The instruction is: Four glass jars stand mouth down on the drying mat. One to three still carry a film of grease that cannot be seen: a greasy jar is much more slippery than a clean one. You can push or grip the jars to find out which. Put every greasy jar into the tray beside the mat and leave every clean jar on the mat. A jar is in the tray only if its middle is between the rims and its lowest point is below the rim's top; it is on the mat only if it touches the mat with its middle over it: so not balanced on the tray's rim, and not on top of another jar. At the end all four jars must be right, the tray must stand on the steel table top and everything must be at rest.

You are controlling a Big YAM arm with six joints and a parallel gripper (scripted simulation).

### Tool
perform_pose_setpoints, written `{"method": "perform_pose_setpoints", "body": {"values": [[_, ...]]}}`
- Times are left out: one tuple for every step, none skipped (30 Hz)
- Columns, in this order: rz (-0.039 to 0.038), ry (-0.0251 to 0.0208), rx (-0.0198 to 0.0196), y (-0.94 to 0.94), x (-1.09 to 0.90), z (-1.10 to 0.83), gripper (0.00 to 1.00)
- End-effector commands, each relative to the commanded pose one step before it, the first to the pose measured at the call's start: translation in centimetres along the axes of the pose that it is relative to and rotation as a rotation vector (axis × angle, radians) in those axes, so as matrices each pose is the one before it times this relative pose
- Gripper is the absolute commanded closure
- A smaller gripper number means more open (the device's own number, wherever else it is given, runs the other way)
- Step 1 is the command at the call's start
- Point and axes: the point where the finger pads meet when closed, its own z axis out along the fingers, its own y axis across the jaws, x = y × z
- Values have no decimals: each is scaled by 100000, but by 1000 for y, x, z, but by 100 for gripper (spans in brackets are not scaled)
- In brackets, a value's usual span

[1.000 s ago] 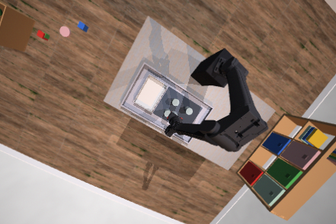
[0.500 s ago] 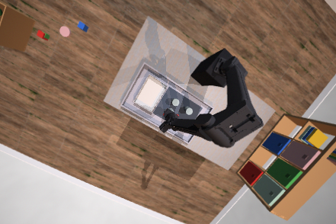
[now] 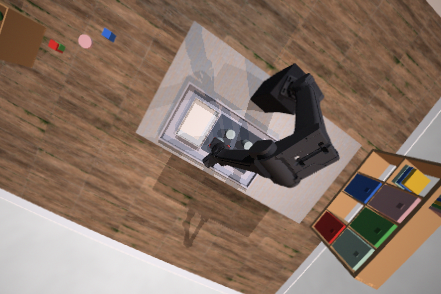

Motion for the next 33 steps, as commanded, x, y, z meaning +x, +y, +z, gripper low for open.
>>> {"method": "perform_pose_setpoints", "body": {"values": [[-1888, -5647, 1110, -1932, -1901, -1922, 100], [0, 0, 0, -327, 61, 0, 100], [0, 0, 0, -327, 61, 0, 100], [0, 0, 0, -327, 61, 0, 100], [0, 0, 0, -327, 61, 0, 100], [0, 0, 0, -327, 61, 0, 100], [0, 0, 0, -327, 61, 0, 100], [0, 0, 0, 0, 0, 0, 100], [0, 0, 0, 0, 0, 0, 100], [0, -1, 1, -327, 61, -1, 100], [0, 0, 0, -327, 61, 0, 100], [0, 0, 0, -327, 61, 0, 100], [0, 0, 0, -327, 61, 0, 100], [0, 0, 0, -327, 61, 0, 100], [0, 0, 0, -327, 61, 0, 100], [0, 0, 0, -327, 61, 0, 100], [0, 0, 0, -327, 61, 0, 100], [0, 0, 0, -327, 61, 0, 100], [0, 0, 0, -327, 61, 0, 100], [0, 0, 0, -327, 61, 0, 100], [0, 0, 0, -327, 61, 0, 100], [0, 0, 0, -327, 61, 0, 100], [0, 0, 0, -327, 61, 0, 100], [0, 0, 0, -327, 61, 0, 100], [0, 0, 0, 0, 0, 0, 100], [0, 0, 0, 0, 0, 0, 100], [0, 1, 0, -326, 62, 0, 100], [0, 0, 0, -327, 61, 0, 100], [0, 0, 0, -327, 61, 0, 100], [0, 0, 0, -327, 61, 0, 100], [0, 0, 0, -327, 61, 0, 100], [0, 0, 0, -327, 61, 0, 100], [0, 0, 0, -327, 61, 0, 100]]}}
